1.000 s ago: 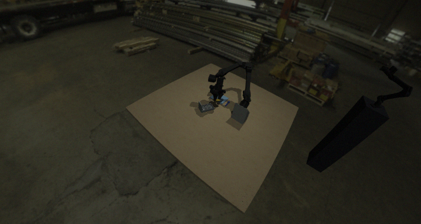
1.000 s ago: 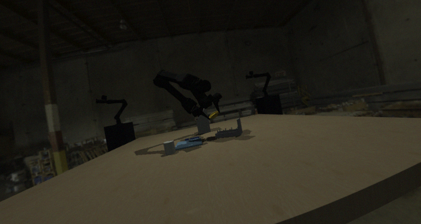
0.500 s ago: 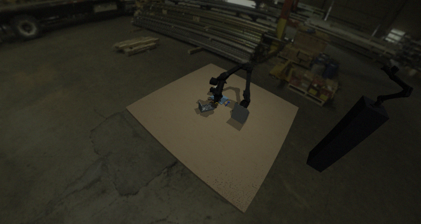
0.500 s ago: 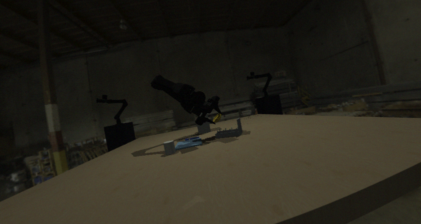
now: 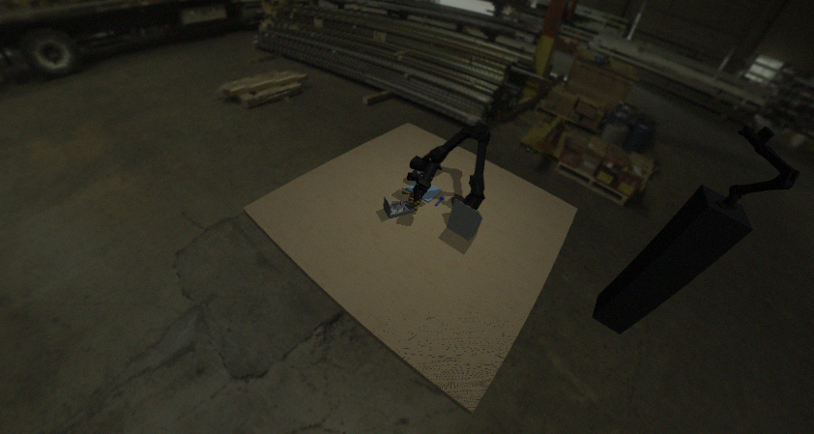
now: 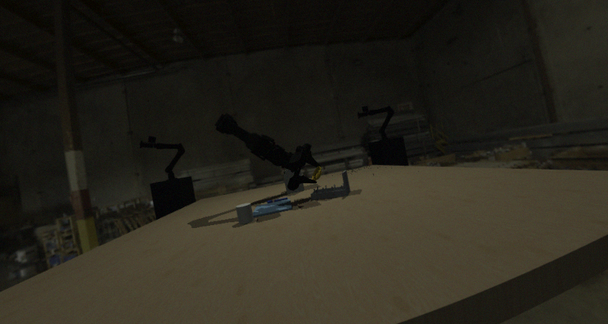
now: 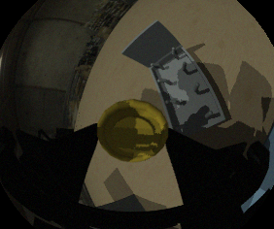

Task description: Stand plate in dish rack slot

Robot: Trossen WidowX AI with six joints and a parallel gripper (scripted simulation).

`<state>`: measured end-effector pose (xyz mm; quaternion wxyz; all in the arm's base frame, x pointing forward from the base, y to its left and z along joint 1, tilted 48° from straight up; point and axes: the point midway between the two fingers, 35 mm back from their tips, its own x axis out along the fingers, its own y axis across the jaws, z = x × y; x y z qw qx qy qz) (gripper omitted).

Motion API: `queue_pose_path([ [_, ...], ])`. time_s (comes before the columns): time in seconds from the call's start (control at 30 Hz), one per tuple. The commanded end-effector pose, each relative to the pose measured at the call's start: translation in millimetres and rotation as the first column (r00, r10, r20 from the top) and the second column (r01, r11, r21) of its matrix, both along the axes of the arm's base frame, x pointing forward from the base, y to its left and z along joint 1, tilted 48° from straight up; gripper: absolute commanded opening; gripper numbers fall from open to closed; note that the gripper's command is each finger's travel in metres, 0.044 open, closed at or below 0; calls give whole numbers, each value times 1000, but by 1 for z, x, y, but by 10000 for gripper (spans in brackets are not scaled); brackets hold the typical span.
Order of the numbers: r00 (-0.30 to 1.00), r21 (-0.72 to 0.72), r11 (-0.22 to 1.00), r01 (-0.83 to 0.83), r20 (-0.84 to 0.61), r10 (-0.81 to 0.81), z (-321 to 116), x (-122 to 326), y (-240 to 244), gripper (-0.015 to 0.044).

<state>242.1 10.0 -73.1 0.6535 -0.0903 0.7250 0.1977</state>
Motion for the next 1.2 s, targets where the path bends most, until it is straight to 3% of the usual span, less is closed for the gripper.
queue_pose_path([
  [0.0,998,57,997,-56,43,54,-2,0,-2,0],
  [0.6,874,178,903,-391,378,304,-5,5,-18,0],
  [1.17,547,-7,754,-657,685,482,4,6,-36,0],
])
